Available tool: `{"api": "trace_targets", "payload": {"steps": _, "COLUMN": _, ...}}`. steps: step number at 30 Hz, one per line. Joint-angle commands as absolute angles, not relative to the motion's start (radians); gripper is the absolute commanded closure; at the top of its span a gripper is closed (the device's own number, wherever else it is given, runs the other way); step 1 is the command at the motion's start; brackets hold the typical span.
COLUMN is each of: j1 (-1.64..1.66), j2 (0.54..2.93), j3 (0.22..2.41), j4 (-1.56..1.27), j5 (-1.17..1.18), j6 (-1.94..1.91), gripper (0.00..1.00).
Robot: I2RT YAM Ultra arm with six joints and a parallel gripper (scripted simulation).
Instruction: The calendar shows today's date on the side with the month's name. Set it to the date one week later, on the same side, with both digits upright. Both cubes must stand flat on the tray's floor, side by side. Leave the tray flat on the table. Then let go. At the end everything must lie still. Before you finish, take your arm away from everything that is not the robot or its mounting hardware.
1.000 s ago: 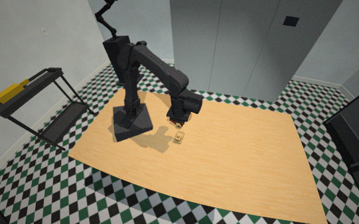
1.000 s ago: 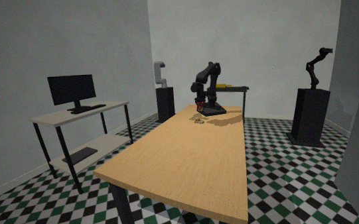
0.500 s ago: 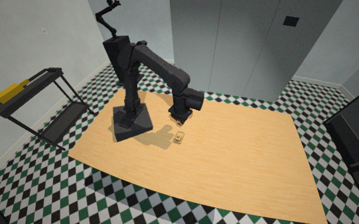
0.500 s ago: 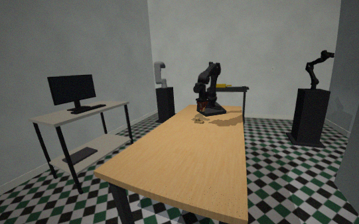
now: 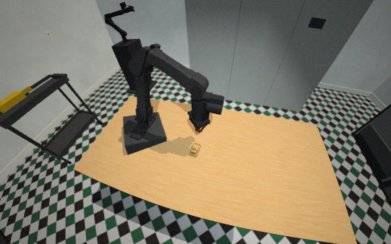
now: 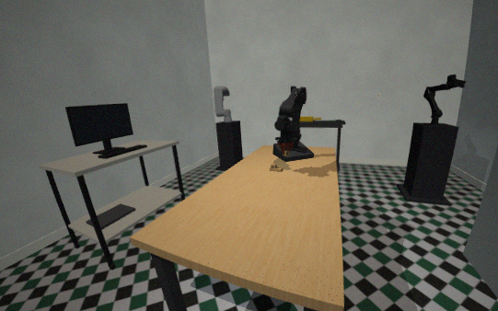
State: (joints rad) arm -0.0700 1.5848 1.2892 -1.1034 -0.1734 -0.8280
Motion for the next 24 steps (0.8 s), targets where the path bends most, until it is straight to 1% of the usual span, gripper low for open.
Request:
{"api": "trace_targets", "payload": {"steps": 1, "j1": -0.064, "j2": 1.572, "j3": 1.304, "j4": -1.101, "j5": -0.172, "j6": -0.680, "gripper": 0.74}}
{"api": "trace_targets", "payload": {"steps": 3, "j1": -0.042, "j2": 1.572, "j3": 1.305, "j4": -1.099, "j5": -0.168, "j6": -0.547, "gripper": 0.74}}
{"api": "trace_targets", "payload": {"steps": 15, "j1": 0.035, "j2": 1.569, "j3": 1.308, "j4": -1.092, "j5": -0.154, "j6": -0.091, "gripper": 0.74}}
{"api": "trace_targets", "payload": {"steps": 18, "j1": 0.037, "j2": 1.569, "j3": 1.309, "j4": -1.091, "j5": -0.153, "j6": -0.074, "gripper": 0.74}}
{"api": "trace_targets", "payload": {"steps": 24, "j1": 0.074, "j2": 1.568, "j3": 1.310, "j4": -1.088, "j5": -0.146, "j6": 0.144, "gripper": 0.74}}
